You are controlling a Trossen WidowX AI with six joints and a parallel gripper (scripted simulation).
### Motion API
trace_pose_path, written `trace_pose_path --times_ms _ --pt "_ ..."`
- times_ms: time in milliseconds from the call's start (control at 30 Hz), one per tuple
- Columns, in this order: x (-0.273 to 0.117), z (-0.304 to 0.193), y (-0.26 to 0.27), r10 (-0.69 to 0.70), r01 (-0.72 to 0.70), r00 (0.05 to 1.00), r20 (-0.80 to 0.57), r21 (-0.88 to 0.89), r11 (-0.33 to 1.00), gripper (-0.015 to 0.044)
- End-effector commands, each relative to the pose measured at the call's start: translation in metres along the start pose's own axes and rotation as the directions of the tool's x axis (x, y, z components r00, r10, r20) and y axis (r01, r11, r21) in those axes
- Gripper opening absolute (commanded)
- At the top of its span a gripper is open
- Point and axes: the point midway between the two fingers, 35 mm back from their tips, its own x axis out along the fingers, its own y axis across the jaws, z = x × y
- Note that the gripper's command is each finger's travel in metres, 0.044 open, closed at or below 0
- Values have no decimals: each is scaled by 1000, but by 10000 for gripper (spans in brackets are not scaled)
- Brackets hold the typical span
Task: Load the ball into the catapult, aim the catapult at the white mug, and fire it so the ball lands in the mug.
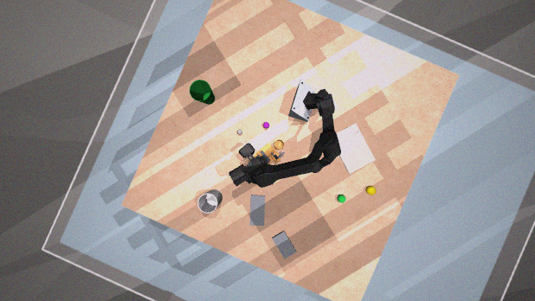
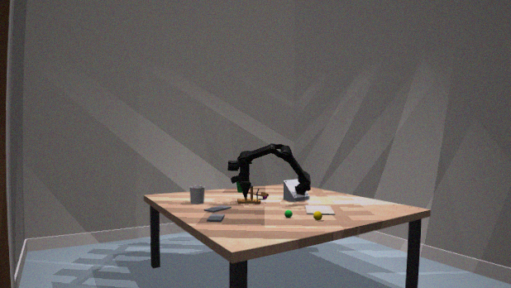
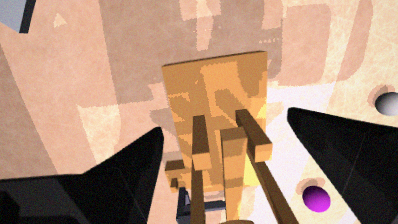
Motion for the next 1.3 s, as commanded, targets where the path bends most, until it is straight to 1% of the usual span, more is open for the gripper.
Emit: trace_pose_path --times_ms 0,167,533,733,800,867,933,1267 --pt "6 -1 0 6 -6 1000 0 5 1000 440" --pt "12 -1 0 7 -7 1000 -1 5 1000 440" --pt "9 -1 0 0 0 1000 -1 0 1000 151" --pt "9 -1 0 0 0 1000 -1 0 1000 111" --pt "-2 0 0 0 0 1000 -1 0 1000 59" --pt "-29 0 0 0 0 1000 -1 0 1000 6" --pt "-41 -1 0 0 0 1000 -1 0 1000 0" --pt "-31 1 -1 3 -3 1000 0 5 1000 0"
